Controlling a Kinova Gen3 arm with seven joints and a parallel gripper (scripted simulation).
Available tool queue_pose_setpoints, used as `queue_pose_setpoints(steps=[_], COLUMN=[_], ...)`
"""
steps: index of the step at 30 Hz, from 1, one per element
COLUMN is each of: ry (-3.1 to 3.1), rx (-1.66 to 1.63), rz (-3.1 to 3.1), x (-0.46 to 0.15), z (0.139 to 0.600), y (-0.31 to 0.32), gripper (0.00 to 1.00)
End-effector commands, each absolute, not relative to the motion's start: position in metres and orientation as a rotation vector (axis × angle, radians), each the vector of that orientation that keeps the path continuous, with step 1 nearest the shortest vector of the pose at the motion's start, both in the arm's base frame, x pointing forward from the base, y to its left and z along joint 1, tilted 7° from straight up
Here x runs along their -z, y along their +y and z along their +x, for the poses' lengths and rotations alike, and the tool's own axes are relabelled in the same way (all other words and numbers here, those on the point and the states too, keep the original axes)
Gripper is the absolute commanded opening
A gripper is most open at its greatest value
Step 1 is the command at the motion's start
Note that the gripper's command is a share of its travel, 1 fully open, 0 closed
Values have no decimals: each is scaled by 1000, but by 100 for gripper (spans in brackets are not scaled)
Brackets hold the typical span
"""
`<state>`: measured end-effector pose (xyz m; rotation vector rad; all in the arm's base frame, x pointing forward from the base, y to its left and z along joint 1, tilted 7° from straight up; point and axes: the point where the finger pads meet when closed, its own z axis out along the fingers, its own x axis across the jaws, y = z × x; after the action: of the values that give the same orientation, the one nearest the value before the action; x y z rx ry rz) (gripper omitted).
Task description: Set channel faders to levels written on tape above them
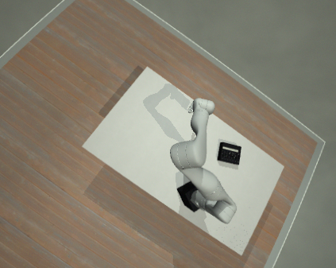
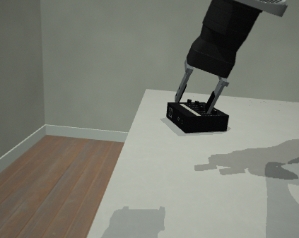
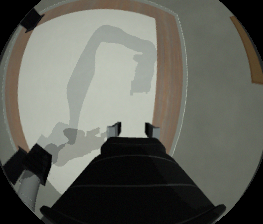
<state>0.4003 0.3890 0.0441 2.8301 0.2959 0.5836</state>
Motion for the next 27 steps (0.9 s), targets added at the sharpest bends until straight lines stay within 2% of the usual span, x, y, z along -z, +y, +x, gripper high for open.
queue_pose_setpoints(steps=[1,7,10,12,22,27], ry=[44,-274,-274,-484,-1069,-1156], rx=[-542,-476,-476,-434,-329,-314], rz=[2882,2913,2913,2915,2842,2822], x=[-52,-55,-55,-57,-62,-62], z=[433,452,452,459,462,460], y=[339,275,275,235,128,113], gripper=[100,100,100,100,100,100])
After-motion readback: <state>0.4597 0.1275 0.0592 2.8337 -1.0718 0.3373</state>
